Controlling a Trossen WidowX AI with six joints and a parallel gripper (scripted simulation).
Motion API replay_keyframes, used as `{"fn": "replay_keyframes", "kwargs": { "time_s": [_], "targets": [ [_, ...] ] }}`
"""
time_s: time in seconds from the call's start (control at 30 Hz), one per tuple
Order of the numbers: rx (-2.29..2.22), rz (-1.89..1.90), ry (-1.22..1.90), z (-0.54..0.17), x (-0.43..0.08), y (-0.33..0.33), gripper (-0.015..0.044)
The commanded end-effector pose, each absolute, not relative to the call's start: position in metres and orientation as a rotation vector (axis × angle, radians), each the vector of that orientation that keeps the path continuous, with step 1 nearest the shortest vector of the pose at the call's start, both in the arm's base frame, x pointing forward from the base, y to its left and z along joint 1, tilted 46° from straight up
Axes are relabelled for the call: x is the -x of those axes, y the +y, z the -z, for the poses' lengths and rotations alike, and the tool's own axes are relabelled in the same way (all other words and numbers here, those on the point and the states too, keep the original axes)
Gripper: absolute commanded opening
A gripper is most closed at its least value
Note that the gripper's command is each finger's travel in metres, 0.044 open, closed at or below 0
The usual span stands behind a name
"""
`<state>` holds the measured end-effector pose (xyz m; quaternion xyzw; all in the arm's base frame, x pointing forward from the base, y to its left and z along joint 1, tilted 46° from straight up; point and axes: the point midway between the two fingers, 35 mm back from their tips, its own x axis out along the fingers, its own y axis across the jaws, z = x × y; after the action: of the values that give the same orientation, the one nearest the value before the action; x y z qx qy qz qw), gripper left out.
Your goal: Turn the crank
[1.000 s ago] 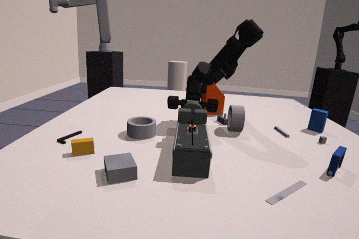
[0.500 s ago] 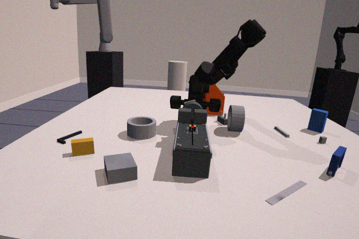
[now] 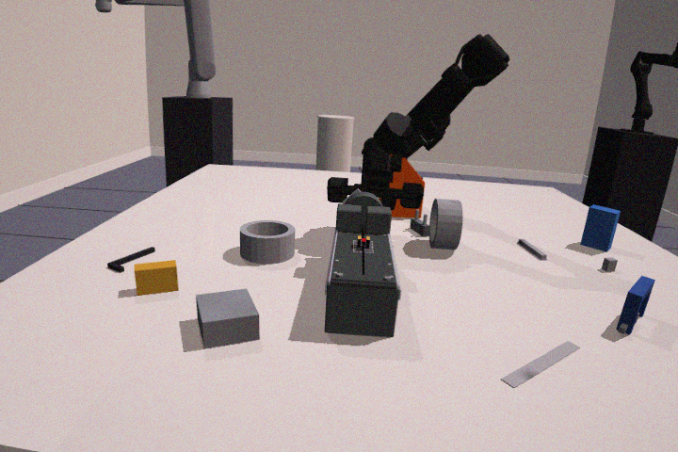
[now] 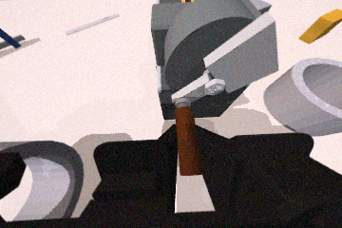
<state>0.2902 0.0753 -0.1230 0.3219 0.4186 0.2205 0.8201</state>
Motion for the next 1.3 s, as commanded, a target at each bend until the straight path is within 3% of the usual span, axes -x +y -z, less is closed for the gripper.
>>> {"fn": "replay_keyframes", "kwargs": {
  "time_s": [0.0,1.27],
  "targets": [
    [-0.688,-0.48,0.881,0.114,-0.291,0.075,0.0],
    [-0.685,-0.479,0.88,0.094,-0.298,0.042,0.0]
  ]
}}
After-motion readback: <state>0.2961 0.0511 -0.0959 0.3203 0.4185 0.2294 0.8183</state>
